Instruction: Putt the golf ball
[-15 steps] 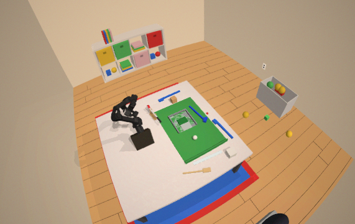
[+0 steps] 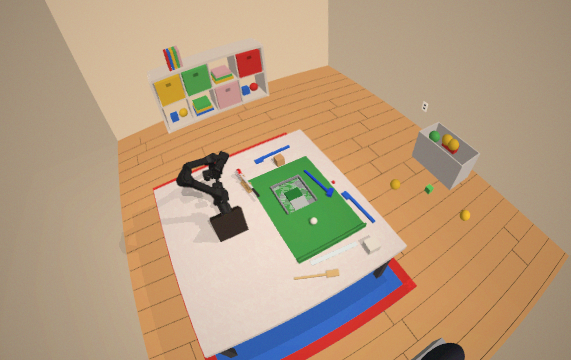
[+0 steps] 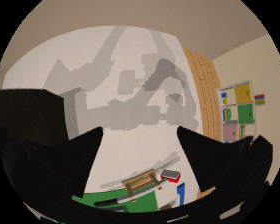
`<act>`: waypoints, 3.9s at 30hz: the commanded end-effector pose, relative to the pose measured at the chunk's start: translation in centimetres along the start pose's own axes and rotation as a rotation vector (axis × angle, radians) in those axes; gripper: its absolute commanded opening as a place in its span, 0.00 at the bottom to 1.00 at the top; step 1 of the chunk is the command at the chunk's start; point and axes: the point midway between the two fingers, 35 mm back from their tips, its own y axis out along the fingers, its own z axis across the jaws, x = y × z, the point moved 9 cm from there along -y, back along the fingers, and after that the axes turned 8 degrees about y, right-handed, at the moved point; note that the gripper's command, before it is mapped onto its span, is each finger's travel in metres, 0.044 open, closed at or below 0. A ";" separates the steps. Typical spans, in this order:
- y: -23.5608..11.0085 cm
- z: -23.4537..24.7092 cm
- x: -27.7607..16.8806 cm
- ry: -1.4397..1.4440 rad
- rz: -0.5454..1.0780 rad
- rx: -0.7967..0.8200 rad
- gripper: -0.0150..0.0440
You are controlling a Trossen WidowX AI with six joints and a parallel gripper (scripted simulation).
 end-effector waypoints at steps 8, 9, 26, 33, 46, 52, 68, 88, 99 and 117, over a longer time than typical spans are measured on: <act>-0.9 -1.1 -8.1 1.459 0.141 -0.132 1.00; -1.0 -1.0 -8.7 1.574 0.140 -0.149 1.00; -2.7 1.1 -15.7 2.827 0.029 -0.386 1.00; -3.5 2.5 -18.0 3.316 -0.097 -0.488 1.00; -4.9 6.0 -21.7 4.184 -0.562 -0.668 1.00; -5.1 6.4 -22.1 4.285 -0.652 -0.683 1.00; -4.3 6.6 -22.4 4.286 -0.651 -0.684 1.00; -0.8 7.4 -24.0 4.286 -0.655 -0.678 1.00; 0.6 7.7 -24.7 4.287 -0.654 -0.677 1.00; 0.9 7.6 -25.0 4.278 -0.662 -0.665 0.56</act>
